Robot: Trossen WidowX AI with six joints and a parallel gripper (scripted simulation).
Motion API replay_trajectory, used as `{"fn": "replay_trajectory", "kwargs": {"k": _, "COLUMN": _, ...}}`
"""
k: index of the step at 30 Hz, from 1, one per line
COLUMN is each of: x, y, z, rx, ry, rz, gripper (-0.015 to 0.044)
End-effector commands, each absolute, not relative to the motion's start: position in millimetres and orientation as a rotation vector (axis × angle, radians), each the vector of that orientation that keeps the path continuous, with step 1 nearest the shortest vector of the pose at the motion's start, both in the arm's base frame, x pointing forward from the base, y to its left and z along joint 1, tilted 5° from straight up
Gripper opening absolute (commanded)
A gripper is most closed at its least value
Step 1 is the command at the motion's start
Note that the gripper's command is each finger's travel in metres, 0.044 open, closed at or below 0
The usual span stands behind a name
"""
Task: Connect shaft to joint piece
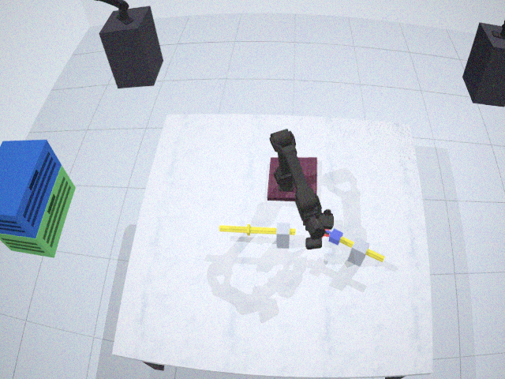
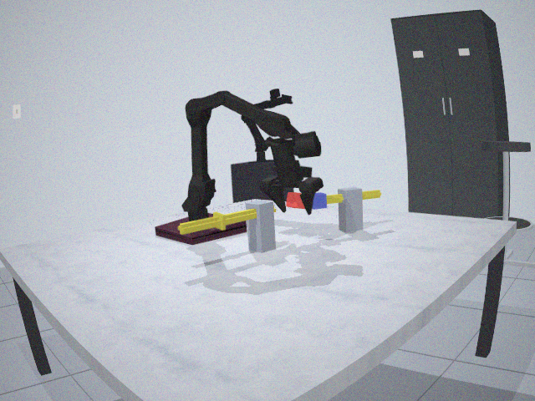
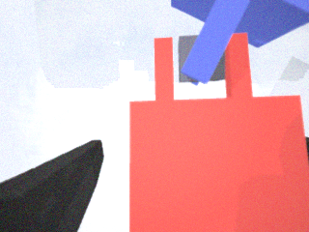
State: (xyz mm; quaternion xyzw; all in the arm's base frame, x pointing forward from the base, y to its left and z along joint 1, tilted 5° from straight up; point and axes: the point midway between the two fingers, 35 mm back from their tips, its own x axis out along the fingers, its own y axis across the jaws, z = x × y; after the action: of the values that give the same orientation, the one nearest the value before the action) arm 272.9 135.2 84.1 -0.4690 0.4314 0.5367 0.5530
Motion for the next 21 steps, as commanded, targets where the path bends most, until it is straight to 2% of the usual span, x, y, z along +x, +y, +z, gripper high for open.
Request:
{"fn": "replay_trajectory", "kwargs": {"k": 1, "x": 273, "y": 135, "z": 84, "rx": -1.109, "ry": 1.020, "rz": 1.269, "gripper": 0.0440}}
{"fn": "replay_trajectory", "kwargs": {"k": 21, "x": 270, "y": 140, "z": 112, "rx": -1.444, "ry": 1.346, "rz": 1.034, "gripper": 0.0440}}
